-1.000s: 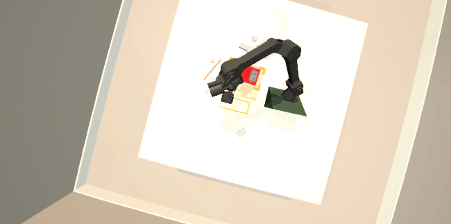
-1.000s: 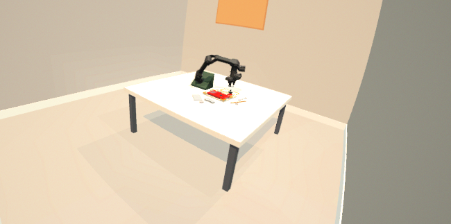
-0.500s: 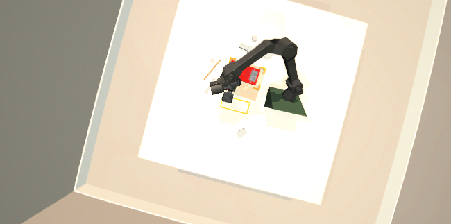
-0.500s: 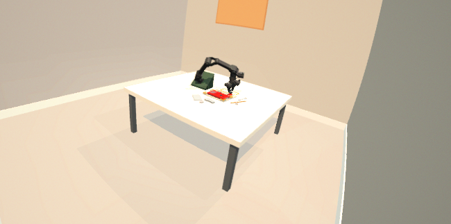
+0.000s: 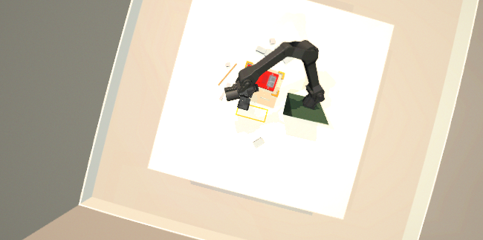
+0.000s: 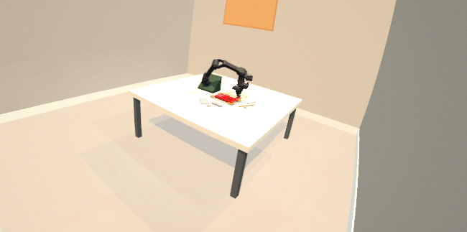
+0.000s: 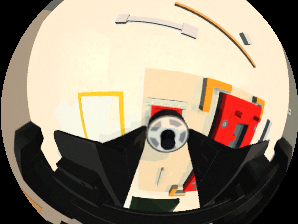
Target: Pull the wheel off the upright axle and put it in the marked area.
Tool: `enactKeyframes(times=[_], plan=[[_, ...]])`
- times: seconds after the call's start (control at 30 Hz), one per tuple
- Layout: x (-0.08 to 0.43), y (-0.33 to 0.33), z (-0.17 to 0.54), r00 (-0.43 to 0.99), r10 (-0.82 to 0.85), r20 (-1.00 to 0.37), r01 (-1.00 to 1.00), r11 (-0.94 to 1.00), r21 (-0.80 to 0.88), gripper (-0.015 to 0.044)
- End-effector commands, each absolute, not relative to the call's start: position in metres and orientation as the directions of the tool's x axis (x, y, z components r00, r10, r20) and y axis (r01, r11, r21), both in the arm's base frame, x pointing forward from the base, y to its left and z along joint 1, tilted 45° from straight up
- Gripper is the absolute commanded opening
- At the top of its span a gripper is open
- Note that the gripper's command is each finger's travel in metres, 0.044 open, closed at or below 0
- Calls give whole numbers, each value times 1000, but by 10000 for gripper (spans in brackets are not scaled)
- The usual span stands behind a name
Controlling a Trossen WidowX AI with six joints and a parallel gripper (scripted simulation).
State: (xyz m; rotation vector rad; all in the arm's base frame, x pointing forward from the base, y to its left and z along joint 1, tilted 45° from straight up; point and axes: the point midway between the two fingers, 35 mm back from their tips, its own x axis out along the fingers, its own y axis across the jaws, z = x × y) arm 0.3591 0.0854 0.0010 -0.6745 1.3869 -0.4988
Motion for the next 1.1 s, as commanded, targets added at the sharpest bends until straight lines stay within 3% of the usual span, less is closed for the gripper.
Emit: enactKeyframes(times=[0.0, 0.07, 1.07], plan=[[359, 87, 2, 133, -681, -720, -67, 719, -692, 37], [359, 87, 2, 133, -681, -720, -67, 719, -692, 0], [358, 94, 9, 134, -681, -720, -68, 719, -692, 0]])
